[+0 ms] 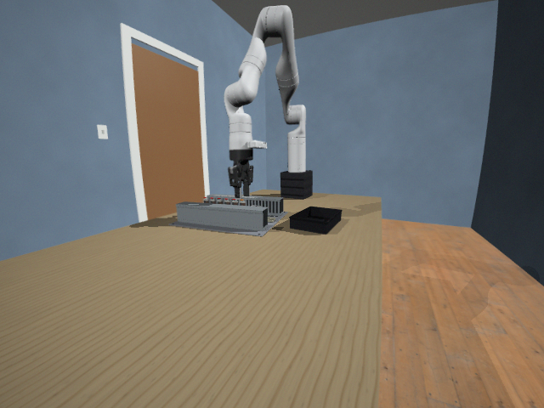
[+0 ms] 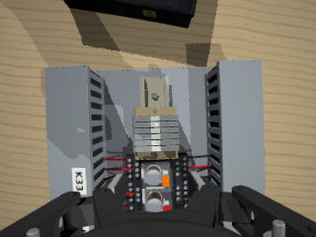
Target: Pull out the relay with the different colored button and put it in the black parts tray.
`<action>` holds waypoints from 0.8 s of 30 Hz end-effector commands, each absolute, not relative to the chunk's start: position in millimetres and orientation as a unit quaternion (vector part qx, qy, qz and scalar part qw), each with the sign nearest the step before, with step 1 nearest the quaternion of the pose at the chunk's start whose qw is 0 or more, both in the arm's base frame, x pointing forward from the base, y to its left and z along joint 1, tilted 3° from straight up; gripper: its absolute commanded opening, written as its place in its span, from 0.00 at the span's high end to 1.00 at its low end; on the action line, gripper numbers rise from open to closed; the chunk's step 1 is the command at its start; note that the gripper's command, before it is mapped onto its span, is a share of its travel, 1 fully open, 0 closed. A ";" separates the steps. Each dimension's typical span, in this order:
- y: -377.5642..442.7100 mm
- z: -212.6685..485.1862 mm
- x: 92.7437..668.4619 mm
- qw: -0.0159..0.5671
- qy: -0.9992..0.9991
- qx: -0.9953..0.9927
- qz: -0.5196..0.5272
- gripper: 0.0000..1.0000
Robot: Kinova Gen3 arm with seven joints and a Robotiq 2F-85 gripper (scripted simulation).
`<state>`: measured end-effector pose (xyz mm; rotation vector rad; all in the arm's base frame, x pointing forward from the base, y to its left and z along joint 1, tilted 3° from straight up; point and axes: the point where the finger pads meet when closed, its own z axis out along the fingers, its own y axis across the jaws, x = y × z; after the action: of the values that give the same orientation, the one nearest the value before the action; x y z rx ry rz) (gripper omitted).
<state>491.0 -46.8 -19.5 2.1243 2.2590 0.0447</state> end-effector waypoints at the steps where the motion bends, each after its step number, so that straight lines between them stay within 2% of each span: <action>1: -46.8 -18.6 491.6 0.021 0.728 0.685 0.015 0.39; 24: -46.8 -22.3 491.8 0.021 0.728 0.685 0.015 0.39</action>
<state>491.7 -46.5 -22.2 2.1229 2.2588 0.0467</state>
